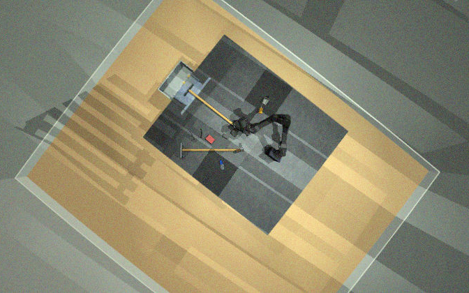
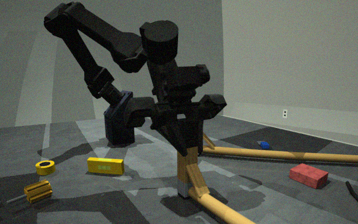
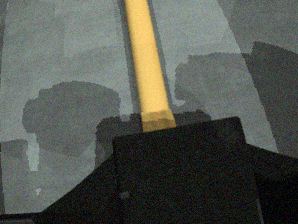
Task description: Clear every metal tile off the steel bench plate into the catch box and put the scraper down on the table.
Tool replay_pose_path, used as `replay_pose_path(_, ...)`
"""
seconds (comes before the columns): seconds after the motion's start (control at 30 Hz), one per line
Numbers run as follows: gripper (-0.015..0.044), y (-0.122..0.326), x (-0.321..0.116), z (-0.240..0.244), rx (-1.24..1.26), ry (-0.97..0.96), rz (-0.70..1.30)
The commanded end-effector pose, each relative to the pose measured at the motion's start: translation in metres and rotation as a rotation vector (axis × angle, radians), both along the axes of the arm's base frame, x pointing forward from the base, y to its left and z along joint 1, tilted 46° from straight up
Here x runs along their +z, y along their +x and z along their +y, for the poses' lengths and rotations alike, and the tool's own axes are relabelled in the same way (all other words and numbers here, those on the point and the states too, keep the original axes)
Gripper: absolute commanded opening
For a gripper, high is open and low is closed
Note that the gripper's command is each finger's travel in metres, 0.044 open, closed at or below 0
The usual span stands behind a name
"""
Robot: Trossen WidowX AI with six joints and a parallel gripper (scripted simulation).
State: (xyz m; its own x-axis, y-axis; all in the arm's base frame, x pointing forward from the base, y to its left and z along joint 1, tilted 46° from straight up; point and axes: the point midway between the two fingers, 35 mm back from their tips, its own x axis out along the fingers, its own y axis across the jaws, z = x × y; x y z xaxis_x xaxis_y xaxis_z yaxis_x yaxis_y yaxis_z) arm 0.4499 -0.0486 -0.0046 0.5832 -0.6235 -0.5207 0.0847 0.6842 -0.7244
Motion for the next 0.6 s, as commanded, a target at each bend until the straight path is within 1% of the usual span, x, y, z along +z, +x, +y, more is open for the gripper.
replay_pose_path(0.0, 0.0, 0.011, 0.004, 0.001, 0.006, 0.002, -0.012)
replay_pose_path(0.57, 0.0, 0.037, 0.005, 0.0, 0.006, 0.002, -0.014)
